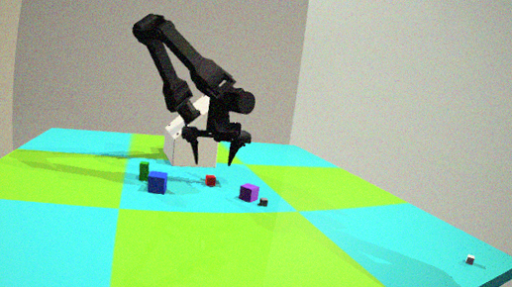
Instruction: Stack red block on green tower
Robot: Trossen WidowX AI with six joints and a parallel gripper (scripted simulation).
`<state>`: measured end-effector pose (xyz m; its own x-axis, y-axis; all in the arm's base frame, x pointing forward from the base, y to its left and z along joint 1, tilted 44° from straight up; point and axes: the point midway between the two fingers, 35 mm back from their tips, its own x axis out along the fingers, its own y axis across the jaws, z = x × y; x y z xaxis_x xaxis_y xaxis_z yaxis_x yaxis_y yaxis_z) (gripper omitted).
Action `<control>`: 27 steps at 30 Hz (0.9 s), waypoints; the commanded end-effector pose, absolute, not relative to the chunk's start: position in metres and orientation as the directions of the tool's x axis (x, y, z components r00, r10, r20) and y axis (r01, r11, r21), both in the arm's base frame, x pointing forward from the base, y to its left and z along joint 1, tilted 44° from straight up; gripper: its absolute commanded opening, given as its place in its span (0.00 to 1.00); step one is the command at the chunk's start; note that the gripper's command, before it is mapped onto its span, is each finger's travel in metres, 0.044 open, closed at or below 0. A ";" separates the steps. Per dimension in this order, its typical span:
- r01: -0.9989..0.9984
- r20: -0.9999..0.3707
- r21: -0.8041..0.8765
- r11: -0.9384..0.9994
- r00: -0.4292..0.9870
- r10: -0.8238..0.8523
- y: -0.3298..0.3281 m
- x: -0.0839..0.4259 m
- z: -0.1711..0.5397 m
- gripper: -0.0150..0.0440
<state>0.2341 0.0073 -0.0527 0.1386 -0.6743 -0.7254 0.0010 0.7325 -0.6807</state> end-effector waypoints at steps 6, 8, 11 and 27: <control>-0.010 -0.719 -0.689 0.724 0.131 -0.683 -0.007 0.233 -0.066 1.00; -0.010 -0.719 -0.689 0.724 0.131 -0.682 -0.008 0.233 -0.067 1.00; -0.010 -0.719 -0.689 0.725 0.131 -0.682 -0.011 0.234 -0.070 1.00; -0.010 -0.718 -0.691 0.723 0.131 -0.684 -0.029 0.237 -0.088 1.00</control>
<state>0.2394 -0.0239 -0.0848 0.1339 -0.6790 -0.7218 -0.0002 0.7283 -0.6852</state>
